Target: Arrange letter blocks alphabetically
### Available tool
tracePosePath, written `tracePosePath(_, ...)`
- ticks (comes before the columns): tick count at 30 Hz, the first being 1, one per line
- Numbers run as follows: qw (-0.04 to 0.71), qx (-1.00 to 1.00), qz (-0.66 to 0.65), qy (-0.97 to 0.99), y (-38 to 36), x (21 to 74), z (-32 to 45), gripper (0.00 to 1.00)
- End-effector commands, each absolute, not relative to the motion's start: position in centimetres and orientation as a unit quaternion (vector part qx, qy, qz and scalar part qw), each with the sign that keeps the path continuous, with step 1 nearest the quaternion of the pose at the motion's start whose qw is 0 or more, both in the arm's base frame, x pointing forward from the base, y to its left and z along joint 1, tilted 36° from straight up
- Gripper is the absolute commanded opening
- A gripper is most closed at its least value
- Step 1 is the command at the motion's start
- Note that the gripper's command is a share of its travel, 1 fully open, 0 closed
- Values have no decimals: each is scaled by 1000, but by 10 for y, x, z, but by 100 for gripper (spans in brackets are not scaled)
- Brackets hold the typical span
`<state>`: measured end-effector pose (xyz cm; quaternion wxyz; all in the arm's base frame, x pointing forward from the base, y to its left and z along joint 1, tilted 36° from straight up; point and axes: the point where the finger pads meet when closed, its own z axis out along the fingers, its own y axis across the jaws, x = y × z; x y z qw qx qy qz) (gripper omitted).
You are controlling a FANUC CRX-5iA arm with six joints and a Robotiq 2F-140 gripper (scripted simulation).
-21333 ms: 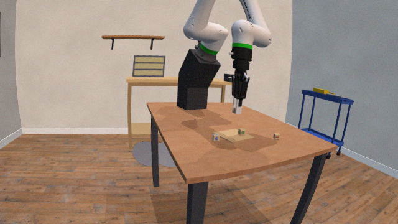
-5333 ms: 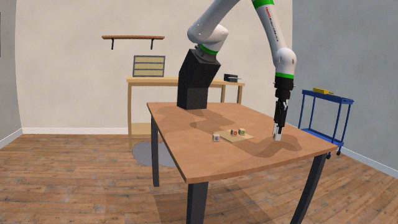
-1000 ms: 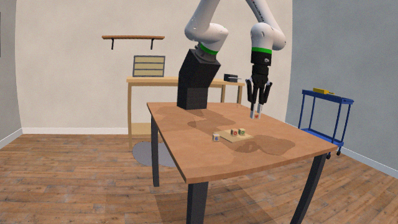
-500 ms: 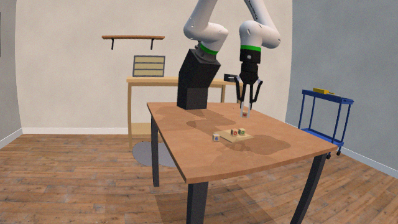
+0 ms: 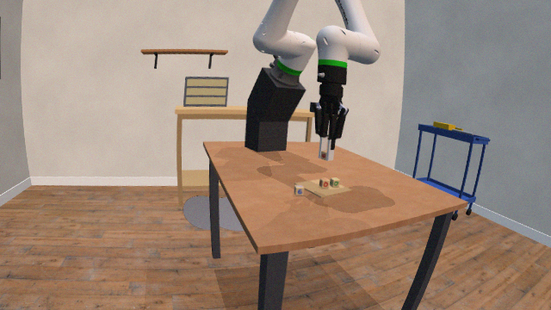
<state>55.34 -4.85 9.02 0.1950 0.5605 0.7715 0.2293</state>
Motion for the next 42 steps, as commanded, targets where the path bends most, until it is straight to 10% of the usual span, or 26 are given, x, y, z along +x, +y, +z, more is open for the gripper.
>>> tracePosePath(1,184,614,240,729,-58,548,87,13)
tracePosePath(42,155,703,263,643,-69,563,46,13)
